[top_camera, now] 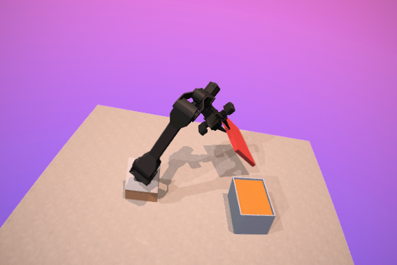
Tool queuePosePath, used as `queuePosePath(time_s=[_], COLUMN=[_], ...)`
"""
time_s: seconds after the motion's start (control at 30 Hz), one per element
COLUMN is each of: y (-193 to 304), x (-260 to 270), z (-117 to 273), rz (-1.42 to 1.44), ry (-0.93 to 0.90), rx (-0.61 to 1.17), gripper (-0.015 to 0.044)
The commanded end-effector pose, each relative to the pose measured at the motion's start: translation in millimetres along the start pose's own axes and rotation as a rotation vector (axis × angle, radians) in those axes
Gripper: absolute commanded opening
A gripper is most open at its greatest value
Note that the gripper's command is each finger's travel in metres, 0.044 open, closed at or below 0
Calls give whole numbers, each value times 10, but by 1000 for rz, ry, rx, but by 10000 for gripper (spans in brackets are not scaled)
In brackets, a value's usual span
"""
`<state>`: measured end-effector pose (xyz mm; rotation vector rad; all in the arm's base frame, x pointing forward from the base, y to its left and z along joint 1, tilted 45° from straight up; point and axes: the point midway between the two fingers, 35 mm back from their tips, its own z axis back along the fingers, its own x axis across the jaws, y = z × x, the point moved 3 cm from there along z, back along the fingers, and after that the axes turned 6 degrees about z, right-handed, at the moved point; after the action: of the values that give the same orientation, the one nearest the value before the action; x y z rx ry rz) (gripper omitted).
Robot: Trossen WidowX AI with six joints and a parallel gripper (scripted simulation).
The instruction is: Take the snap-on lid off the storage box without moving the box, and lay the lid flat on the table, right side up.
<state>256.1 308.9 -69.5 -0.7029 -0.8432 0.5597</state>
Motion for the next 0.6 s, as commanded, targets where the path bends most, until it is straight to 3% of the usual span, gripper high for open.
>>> queuePosePath(time_s=[0.0,0.57], y=[5,15], x=[-9,-112], z=[-13,-102], rz=[0,0], ry=[-10,-10], rx=[-4,-5], gripper=[0,0])
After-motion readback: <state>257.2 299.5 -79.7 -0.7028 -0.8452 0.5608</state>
